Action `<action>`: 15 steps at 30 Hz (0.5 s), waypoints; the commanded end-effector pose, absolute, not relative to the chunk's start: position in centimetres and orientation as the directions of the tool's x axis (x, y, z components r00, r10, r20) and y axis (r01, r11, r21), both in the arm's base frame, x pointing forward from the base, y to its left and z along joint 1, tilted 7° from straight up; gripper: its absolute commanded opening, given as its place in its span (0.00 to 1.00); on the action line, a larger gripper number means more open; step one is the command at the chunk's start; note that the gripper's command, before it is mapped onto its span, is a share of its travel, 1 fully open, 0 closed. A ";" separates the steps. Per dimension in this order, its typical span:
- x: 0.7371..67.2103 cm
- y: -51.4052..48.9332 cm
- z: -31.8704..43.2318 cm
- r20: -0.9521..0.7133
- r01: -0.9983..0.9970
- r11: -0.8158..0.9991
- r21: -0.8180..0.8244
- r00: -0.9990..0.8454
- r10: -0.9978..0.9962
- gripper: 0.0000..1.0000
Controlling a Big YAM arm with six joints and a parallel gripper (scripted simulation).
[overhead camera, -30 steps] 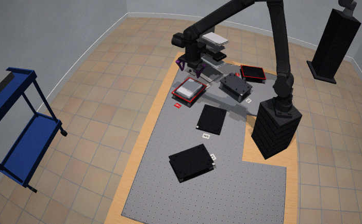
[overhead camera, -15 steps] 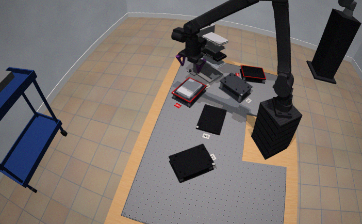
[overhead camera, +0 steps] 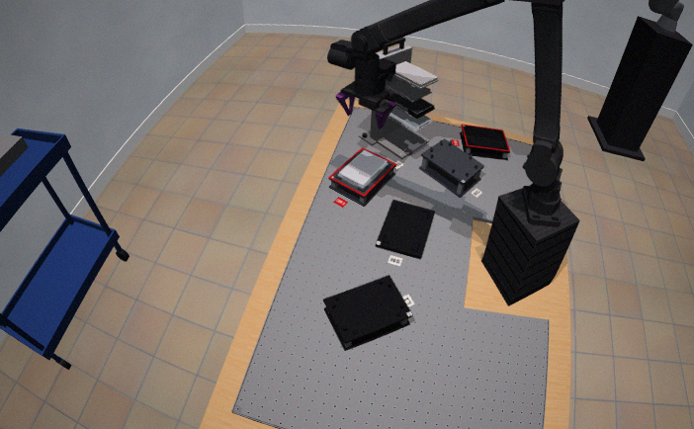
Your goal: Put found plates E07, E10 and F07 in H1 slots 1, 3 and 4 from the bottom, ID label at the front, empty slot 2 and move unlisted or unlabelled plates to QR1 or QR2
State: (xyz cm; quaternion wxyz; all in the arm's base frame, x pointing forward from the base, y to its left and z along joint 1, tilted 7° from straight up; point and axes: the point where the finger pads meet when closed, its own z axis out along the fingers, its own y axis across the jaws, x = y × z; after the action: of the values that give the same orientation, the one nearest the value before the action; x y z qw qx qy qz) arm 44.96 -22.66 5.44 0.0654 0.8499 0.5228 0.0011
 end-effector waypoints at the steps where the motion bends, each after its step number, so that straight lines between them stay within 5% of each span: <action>1: 47.0 -23.0 9.6 -0.066 0.878 -0.442 0.183 0.460 0.886 1.00; 15: 43.0 -23.7 9.2 -0.151 0.926 -0.329 0.188 0.358 0.921 1.00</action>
State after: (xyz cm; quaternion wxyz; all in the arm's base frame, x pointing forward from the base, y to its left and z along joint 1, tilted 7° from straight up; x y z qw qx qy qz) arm 43.29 -22.79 8.24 0.0984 0.8306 0.5480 -0.0114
